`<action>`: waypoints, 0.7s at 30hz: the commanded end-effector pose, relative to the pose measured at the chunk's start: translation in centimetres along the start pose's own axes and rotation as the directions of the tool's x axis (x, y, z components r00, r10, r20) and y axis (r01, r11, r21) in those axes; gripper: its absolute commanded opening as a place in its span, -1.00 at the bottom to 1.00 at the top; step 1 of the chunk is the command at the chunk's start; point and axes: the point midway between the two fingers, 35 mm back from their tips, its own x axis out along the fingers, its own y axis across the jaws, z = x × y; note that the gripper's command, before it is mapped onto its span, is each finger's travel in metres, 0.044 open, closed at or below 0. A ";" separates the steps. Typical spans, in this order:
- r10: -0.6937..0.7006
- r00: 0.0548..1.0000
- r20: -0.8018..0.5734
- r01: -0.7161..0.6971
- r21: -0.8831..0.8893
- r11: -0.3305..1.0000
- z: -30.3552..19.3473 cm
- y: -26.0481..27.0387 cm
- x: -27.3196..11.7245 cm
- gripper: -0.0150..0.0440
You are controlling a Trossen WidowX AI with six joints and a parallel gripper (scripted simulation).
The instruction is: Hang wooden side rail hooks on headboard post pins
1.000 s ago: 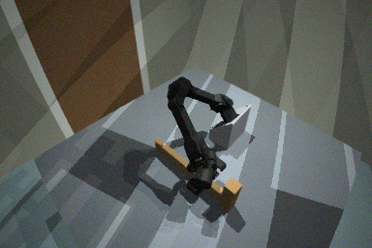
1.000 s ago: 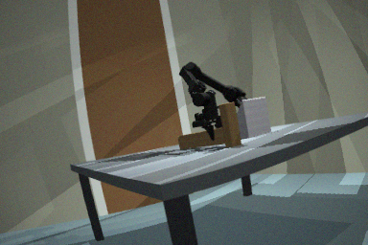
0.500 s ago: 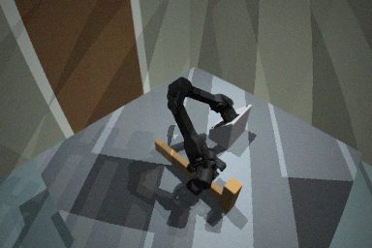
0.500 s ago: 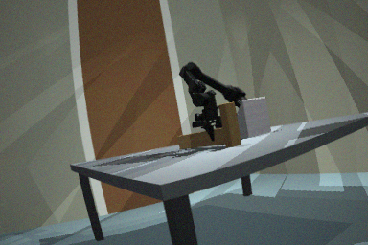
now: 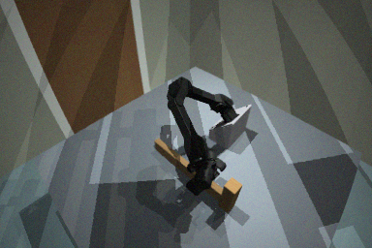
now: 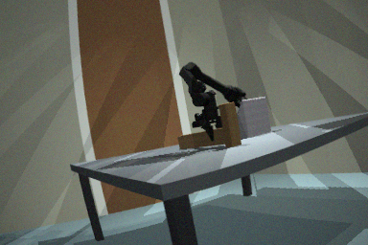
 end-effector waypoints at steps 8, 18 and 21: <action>0.000 1.000 -0.003 0.000 -0.001 1.000 -0.1 0.1 -2.5 1.00; -0.001 1.000 -0.003 0.000 -0.002 1.000 1.5 0.1 -4.0 1.00; -0.001 1.000 -0.002 0.001 -0.002 1.000 3.0 0.0 -4.0 1.00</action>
